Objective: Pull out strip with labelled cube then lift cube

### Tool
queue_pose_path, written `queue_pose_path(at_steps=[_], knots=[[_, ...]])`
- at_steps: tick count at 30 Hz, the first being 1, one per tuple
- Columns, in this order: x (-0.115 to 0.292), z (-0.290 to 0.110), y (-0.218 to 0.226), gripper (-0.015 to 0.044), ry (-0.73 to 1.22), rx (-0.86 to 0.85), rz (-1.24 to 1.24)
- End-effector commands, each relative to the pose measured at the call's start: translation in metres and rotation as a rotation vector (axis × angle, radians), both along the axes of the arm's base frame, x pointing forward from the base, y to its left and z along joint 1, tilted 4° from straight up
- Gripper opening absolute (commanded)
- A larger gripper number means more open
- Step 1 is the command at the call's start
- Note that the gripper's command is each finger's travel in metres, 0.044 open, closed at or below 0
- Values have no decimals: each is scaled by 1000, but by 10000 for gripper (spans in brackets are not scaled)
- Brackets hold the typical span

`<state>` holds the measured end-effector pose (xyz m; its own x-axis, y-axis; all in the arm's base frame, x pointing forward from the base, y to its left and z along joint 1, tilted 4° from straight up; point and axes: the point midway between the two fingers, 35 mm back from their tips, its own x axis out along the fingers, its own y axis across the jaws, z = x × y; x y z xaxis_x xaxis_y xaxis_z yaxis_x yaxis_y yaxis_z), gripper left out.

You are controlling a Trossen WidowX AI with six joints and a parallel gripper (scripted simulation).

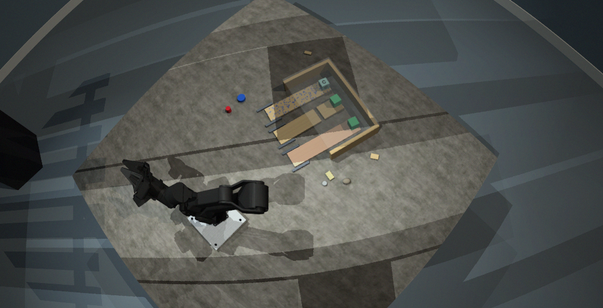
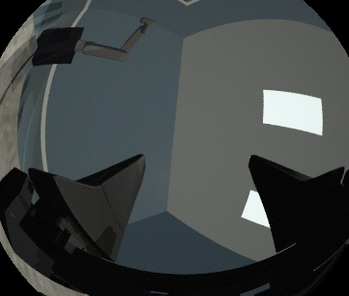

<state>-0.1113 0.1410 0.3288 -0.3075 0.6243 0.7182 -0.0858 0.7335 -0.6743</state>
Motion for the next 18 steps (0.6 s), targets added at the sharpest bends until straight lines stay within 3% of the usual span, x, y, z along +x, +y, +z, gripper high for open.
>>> queue_pose_path(at_steps=[1, 9, 18], knots=[[0, 0, 1, 400, 0, -5, -2], [25, -8, 69, 400, 55, -238, -103], [108, -31, 133, 400, 308, -533, -274]])
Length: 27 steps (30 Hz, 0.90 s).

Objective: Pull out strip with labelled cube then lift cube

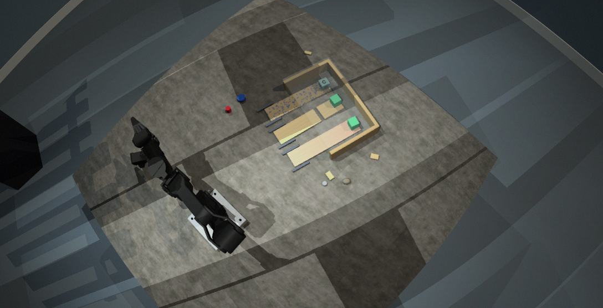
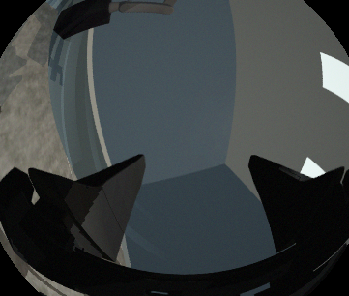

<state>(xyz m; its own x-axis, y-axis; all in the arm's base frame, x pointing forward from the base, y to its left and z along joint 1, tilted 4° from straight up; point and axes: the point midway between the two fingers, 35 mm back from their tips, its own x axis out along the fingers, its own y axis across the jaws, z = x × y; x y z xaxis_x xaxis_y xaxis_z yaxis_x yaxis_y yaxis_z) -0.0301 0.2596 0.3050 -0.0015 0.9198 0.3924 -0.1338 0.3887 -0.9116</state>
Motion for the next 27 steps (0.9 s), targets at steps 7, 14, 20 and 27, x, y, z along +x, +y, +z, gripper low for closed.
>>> queue_pose_path(at_steps=[7, 14, 20, 27], knots=[[118, -31, 28, 400, 397, -227, -273], [212, -58, 0, 400, 787, -266, -520], [276, -80, -52, 400, 1143, -191, -727], [326, -104, -138, 400, 1595, 52, -984]])
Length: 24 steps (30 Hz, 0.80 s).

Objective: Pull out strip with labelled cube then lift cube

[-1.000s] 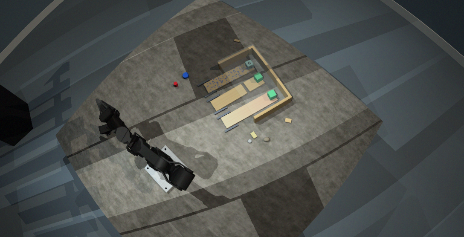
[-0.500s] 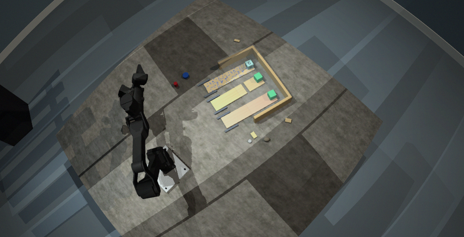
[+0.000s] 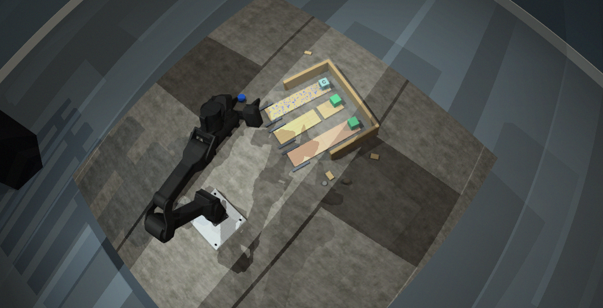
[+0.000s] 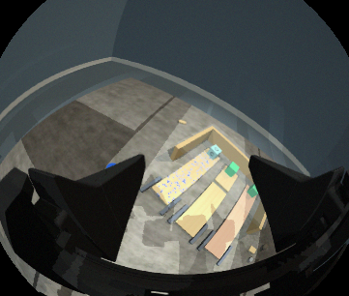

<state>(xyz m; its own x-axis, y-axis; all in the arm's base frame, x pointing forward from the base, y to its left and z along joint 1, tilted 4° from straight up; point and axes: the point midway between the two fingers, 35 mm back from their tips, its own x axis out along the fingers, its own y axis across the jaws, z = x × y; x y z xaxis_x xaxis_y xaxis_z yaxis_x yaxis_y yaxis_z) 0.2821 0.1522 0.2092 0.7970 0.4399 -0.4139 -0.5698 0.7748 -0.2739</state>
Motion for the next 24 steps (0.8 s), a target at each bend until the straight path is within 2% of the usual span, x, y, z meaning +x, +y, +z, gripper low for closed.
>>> queue_pose_path(at_steps=[1, 4, 6, 22, 24], knots=[[18, -11, -44, 400, 167, 92, -211], [26, -20, -82, 400, 291, 176, -398], [27, -21, -91, 400, 317, 197, -441], [27, -21, -91, 400, 317, 197, -441], [28, -22, -90, 347, 330, 188, -444]])
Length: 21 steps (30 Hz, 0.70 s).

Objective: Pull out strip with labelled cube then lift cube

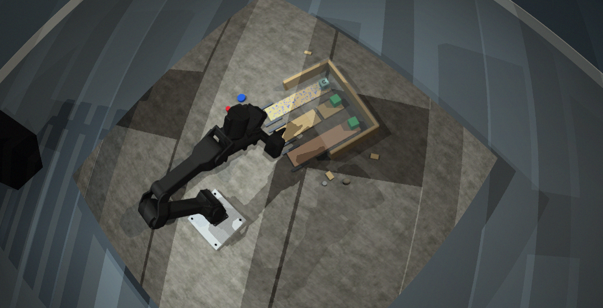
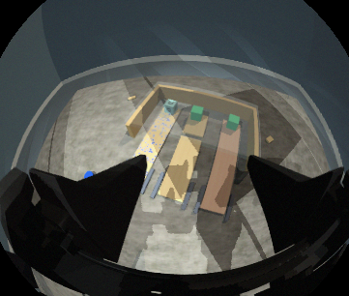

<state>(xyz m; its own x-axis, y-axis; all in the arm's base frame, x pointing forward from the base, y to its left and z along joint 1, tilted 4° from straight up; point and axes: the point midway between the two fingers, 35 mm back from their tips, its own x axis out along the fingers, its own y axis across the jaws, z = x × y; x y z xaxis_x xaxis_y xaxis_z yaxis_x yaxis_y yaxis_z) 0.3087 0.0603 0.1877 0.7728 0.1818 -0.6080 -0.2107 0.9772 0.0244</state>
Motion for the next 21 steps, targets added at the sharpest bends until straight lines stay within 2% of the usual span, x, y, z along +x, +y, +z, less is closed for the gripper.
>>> queue_pose_path(at_steps=[1, 13, 21], knots=[[3, -2, 3, 321, 32, -6, 0], [54, -31, 59, 6, 494, 17, -78], [74, -74, 106, 0, 798, 2, -196]])
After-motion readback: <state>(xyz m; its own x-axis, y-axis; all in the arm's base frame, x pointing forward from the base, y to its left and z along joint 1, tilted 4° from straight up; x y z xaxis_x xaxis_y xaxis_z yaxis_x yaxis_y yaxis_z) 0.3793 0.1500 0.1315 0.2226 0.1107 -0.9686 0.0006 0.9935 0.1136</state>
